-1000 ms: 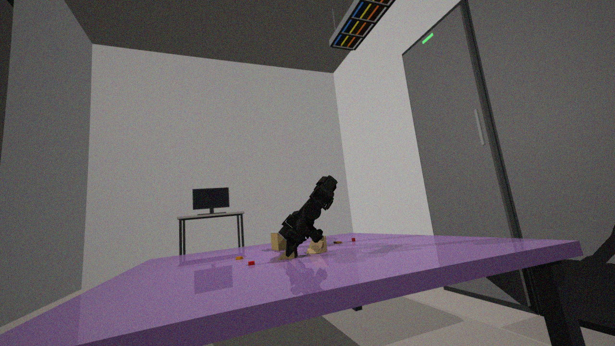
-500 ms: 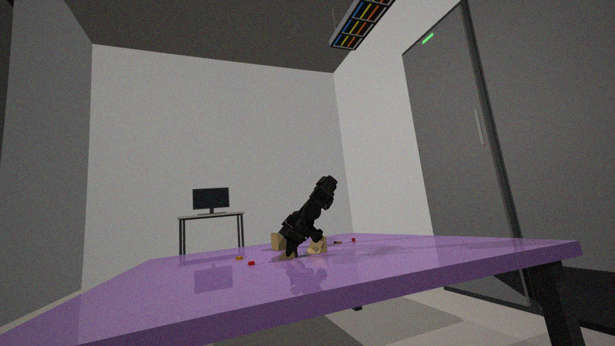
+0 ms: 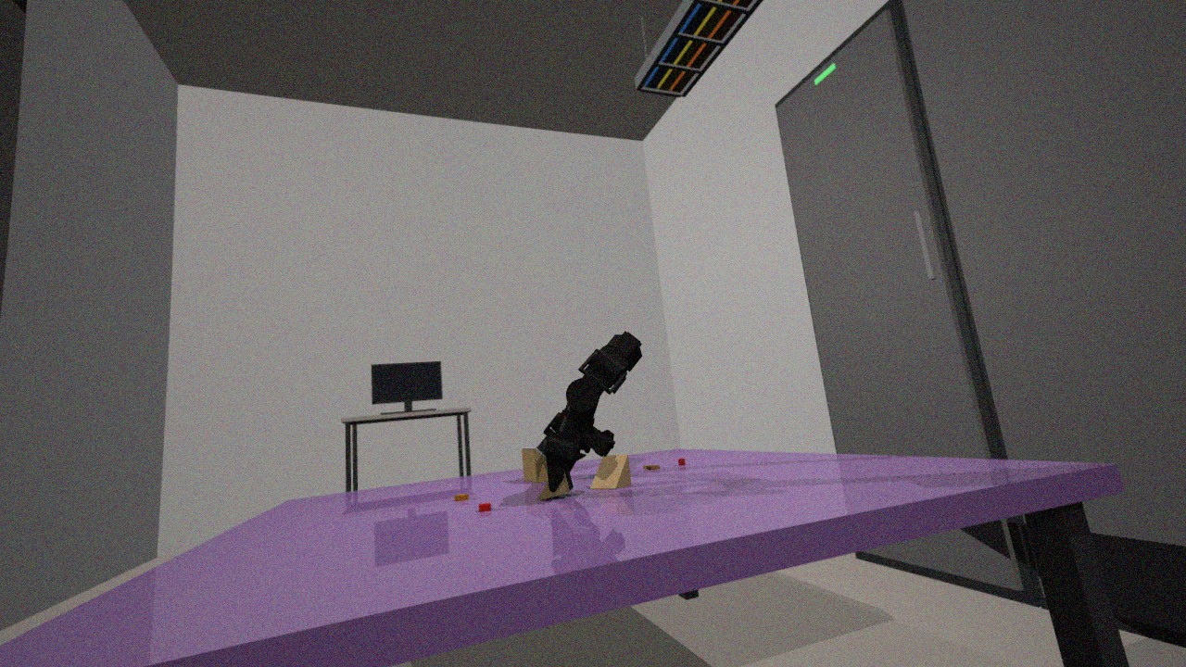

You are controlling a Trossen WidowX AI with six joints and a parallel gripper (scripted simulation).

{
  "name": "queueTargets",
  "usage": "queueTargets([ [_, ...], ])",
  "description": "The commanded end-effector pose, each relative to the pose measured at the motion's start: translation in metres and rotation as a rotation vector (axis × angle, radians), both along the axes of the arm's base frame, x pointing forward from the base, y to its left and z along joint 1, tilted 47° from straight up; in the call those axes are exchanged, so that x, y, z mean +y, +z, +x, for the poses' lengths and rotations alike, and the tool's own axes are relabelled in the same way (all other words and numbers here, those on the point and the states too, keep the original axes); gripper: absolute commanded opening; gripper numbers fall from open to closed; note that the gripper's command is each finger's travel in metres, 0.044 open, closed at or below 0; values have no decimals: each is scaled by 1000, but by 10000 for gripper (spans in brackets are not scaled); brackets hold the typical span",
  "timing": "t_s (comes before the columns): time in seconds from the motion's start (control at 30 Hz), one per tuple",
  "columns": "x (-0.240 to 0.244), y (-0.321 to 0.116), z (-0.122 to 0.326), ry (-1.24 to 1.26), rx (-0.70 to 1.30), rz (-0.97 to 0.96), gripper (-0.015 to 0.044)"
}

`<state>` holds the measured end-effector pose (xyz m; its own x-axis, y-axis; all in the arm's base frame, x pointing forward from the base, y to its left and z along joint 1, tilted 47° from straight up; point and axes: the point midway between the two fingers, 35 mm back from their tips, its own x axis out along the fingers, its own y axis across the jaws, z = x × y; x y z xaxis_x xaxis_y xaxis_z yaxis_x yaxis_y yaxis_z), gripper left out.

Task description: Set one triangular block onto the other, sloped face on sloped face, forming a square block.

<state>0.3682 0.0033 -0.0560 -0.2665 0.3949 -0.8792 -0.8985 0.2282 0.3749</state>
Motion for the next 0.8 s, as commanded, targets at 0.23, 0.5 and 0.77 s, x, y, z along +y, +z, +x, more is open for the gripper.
queueTargets([
  [0.23,-19,-1,-7,-110,-68,262,0],
  [0.5,-31,-6,-12,-188,-116,448,0],
  [0.77,-43,-12,-18,-266,-165,635,0],
])
